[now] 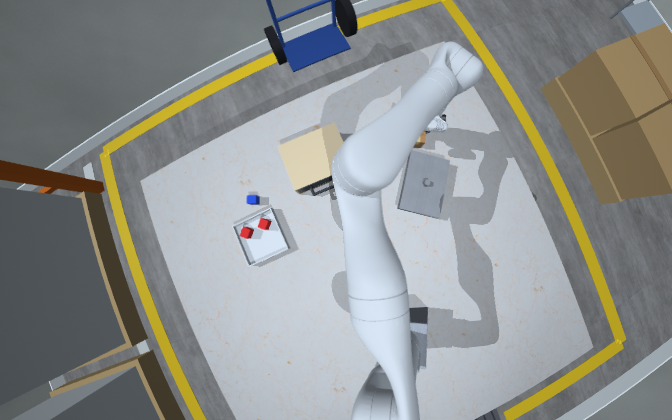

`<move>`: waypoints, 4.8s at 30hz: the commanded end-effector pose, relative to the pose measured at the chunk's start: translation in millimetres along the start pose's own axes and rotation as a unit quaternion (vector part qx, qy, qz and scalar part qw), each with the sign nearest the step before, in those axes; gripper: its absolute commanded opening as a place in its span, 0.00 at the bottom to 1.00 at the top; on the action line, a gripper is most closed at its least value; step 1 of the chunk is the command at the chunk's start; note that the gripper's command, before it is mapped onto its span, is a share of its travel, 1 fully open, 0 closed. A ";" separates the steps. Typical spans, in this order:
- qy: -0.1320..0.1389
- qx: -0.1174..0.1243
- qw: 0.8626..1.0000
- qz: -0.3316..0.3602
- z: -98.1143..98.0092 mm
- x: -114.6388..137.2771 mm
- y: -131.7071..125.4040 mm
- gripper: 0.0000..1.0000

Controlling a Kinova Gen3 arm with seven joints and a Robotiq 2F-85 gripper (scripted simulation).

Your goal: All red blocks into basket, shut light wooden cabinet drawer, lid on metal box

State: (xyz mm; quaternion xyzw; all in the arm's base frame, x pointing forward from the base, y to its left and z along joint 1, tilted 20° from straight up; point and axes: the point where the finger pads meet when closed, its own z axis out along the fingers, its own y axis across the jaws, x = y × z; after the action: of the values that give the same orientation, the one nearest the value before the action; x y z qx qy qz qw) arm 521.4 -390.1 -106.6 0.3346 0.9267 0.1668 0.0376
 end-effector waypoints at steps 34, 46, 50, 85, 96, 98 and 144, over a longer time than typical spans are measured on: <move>-0.001 0.000 1.000 0.000 -9.4 -0.8 0.0 0.83; -0.001 0.000 1.000 0.000 -40.9 -0.7 0.0 0.83; -0.001 0.000 1.000 0.000 -58.7 -0.7 0.0 0.83; -0.001 0.000 1.000 0.000 -154.1 -0.5 0.0 0.83; -0.001 0.000 1.000 -0.003 -154.7 -0.1 0.7 0.83; -0.002 0.000 1.000 -0.007 -155.0 0.5 1.9 0.83; -0.002 0.001 0.907 -0.422 -154.9 120.6 106.7 0.83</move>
State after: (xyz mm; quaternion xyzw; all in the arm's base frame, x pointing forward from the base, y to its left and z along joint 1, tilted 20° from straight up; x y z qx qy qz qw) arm 466.3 -284.1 78.7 -0.0785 0.9823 0.1353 0.1032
